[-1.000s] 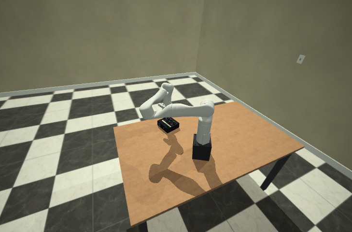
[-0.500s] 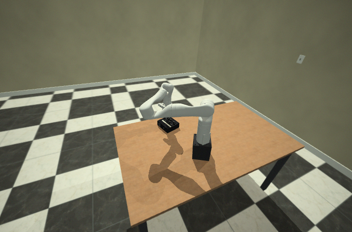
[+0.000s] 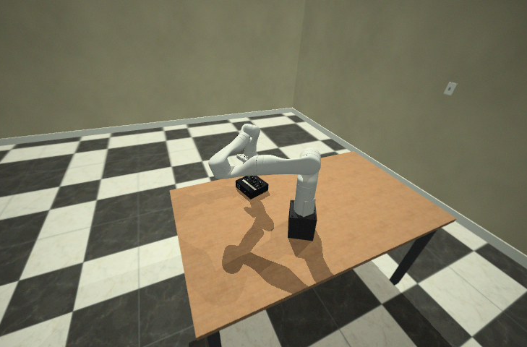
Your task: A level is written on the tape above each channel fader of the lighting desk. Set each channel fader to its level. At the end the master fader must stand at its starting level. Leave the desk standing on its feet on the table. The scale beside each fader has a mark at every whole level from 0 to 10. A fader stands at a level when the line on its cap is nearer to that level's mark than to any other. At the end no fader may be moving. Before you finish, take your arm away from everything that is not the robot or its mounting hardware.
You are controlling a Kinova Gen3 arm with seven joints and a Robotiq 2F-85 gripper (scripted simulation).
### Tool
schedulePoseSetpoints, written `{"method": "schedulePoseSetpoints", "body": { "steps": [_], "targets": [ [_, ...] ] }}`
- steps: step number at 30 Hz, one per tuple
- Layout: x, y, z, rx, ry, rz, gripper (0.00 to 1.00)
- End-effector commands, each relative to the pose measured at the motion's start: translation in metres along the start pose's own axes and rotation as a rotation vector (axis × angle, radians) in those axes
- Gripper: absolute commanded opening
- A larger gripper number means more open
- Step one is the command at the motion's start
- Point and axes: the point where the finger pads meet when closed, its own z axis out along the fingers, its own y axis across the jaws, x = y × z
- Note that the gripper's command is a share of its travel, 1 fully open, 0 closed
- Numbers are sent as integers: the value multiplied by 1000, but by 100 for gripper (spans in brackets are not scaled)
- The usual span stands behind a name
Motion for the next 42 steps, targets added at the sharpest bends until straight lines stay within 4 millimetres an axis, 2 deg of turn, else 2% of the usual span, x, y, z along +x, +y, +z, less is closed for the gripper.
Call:
{"method": "schedulePoseSetpoints", "body": {
  "steps": [1, 16, 42],
  "targets": [
    [0, 0, 0, -1, 0, 0, 0],
    [0, 0, 9, -1, 0, 0, 0],
    [0, 0, 11, -1, 0, 0, 0]
  ]
}}
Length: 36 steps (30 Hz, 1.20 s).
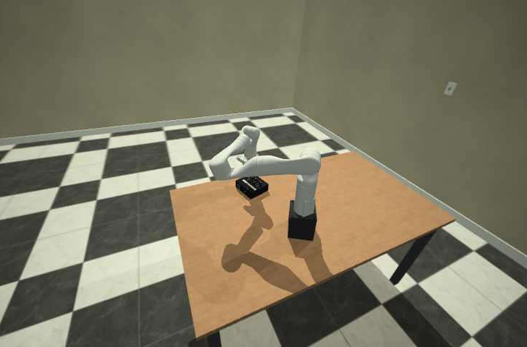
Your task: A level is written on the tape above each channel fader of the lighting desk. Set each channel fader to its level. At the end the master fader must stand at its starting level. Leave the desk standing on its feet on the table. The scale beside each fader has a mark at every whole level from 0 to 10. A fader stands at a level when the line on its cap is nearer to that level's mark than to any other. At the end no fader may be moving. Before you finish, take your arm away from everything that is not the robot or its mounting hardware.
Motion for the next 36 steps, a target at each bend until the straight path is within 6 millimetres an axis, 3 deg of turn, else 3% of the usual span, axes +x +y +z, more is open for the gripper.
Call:
{"method": "schedulePoseSetpoints", "body": {
  "steps": [1, 36],
  "targets": [
    [0, 1, -1, -2, 0, 0, 0],
    [-15, 1, -1, -2, 0, 0, 0]
  ]
}}
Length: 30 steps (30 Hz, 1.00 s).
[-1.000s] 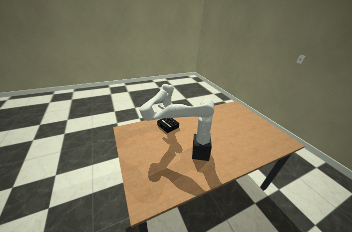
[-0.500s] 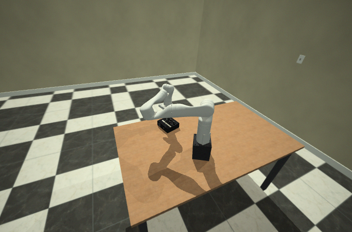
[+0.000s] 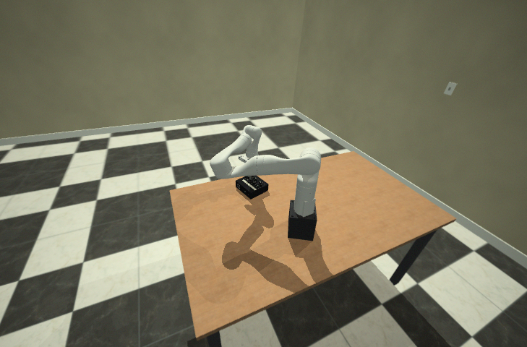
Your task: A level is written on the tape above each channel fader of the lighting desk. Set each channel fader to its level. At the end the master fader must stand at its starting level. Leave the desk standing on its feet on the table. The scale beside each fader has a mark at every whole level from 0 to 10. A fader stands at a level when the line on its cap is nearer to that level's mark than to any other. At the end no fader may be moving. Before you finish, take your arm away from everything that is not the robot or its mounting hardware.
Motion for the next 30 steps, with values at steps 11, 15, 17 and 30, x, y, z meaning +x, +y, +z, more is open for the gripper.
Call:
{"method": "schedulePoseSetpoints", "body": {
  "steps": [11, 15, 17, 30],
  "targets": [
    [-6, 0, -1, -2, -2, 4, 0],
    [-7, 0, -1, -2, -2, 4, 0],
    [-7, 0, -1, -2, -2, 4, 0],
    [-7, 0, -1, -2, -2, 4, 0]
  ]
}}
